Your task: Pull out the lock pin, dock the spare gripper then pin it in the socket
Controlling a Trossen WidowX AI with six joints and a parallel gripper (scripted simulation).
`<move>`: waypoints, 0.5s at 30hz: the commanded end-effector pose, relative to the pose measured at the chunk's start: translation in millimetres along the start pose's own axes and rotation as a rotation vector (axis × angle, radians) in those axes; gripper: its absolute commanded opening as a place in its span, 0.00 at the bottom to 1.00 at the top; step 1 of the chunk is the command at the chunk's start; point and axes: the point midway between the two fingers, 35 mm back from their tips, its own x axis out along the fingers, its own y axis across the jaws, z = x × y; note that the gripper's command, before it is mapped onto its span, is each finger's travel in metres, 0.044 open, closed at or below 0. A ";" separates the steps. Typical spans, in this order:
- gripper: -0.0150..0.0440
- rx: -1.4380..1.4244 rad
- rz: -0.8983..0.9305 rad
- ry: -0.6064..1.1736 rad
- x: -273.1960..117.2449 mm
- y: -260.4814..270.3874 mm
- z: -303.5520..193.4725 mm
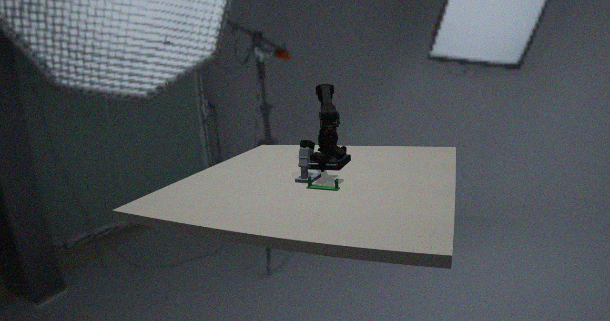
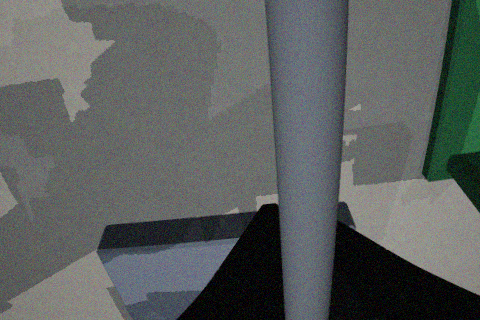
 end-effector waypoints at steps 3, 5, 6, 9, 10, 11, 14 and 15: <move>0.25 -0.002 -0.001 0.002 0.9 1.3 -4.3; 0.25 -0.002 0.000 0.002 1.3 1.1 -5.8; 0.25 -0.002 0.000 0.002 1.3 1.0 -5.9; 0.25 -0.002 0.001 0.002 1.8 0.5 -7.9; 0.25 -0.002 0.001 0.002 1.9 0.5 -8.2; 0.25 -0.002 0.001 0.002 2.0 0.5 -8.6; 0.25 -0.003 0.002 0.002 2.7 0.4 -10.3; 0.25 -0.003 0.002 0.002 2.8 0.4 -10.8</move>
